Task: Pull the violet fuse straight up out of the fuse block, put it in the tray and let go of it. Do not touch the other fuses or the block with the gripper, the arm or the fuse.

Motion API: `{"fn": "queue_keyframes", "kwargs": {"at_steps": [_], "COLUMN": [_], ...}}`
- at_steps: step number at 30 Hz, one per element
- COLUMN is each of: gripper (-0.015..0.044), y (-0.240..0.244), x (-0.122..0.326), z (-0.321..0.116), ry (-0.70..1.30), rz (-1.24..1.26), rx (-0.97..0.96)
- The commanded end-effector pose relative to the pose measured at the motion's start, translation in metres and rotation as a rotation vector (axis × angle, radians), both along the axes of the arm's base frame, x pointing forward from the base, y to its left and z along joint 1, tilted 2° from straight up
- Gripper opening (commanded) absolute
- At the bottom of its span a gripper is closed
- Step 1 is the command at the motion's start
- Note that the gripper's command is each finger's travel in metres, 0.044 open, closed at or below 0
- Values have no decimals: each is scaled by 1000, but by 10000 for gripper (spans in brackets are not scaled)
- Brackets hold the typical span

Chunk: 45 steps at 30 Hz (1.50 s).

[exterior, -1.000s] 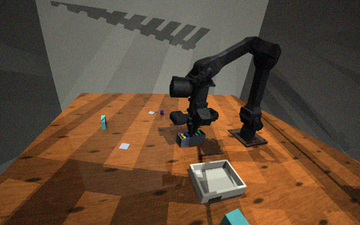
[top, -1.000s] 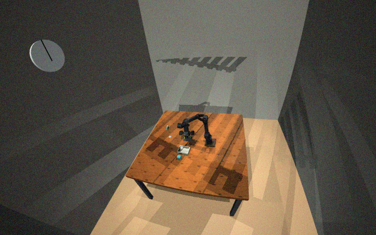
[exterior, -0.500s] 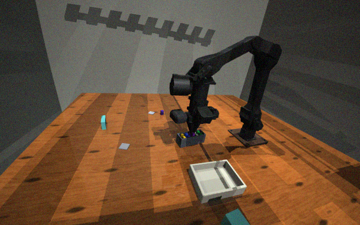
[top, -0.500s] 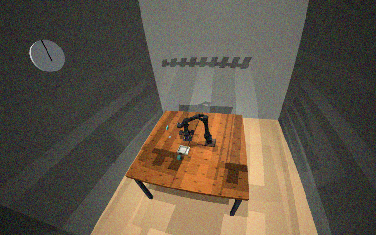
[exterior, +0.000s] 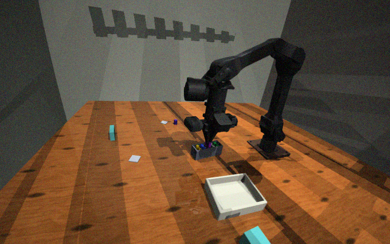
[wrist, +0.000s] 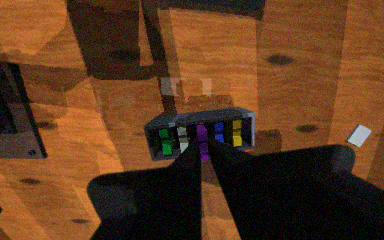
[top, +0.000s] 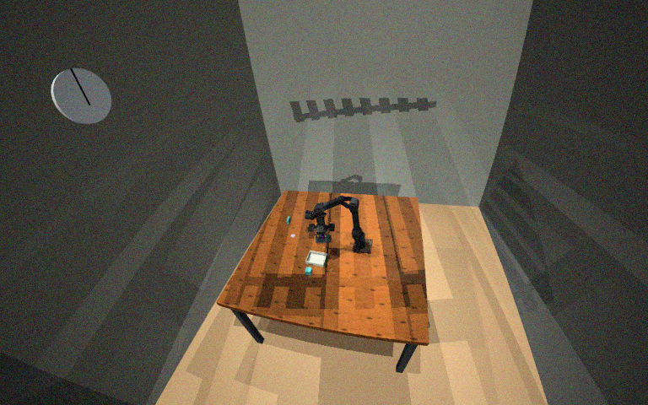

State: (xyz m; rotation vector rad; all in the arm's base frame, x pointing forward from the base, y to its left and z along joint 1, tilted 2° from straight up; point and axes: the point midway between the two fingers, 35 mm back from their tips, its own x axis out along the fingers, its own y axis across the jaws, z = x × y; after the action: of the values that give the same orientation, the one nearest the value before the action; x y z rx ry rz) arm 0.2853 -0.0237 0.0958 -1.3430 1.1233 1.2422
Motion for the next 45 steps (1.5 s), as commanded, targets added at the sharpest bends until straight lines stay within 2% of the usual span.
{"fn": "queue_keyframes", "kwargs": {"at_steps": [1,45], "gripper": [0,0], "y": [0,0], "x": [0,-2], "z": [3,32], "ry": [-3,-3], "rz": [-2,-2], "rx": [-1,-2]}}
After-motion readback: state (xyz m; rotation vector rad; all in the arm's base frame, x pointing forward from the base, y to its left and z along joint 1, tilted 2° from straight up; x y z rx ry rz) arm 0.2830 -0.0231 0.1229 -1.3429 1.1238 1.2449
